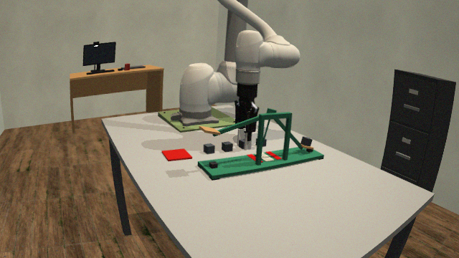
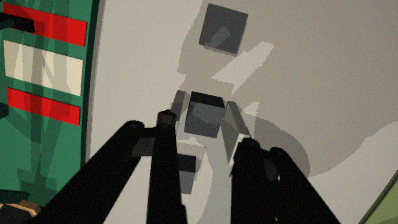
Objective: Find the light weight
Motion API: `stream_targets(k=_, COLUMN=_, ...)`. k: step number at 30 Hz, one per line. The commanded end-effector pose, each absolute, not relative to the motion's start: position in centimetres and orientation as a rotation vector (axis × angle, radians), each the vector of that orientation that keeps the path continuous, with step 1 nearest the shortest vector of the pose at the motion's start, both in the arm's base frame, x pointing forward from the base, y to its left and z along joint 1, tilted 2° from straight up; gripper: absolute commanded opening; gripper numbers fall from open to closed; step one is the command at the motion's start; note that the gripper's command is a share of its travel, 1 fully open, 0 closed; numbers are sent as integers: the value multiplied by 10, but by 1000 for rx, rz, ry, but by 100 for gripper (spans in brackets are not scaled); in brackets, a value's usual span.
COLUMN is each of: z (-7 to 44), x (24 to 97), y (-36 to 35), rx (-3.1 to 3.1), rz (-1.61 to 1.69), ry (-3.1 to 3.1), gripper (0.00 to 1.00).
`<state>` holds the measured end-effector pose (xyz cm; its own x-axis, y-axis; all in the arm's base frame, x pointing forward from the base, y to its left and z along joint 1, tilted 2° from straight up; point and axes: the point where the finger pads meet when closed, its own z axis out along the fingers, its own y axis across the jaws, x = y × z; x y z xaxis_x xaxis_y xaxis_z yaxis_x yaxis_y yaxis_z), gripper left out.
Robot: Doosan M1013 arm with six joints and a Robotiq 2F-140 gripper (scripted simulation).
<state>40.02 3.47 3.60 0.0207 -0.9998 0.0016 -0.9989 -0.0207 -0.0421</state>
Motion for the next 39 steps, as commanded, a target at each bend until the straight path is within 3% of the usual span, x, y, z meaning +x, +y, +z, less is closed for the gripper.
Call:
stream_targets(k=1, z=36, x=400, y=35, rx=-2223, rz=-47, ry=2178, gripper=35)
stream_targets(k=29, z=36, x=400, y=35, rx=-2223, rz=-47, ry=2178, gripper=35)
stream_targets(k=30, z=36, x=400, y=35, rx=-2223, rz=-47, ry=2178, gripper=24)
stream_targets(k=39, z=36, x=400, y=35, rx=-2223, rz=-47, ry=2178, gripper=24)
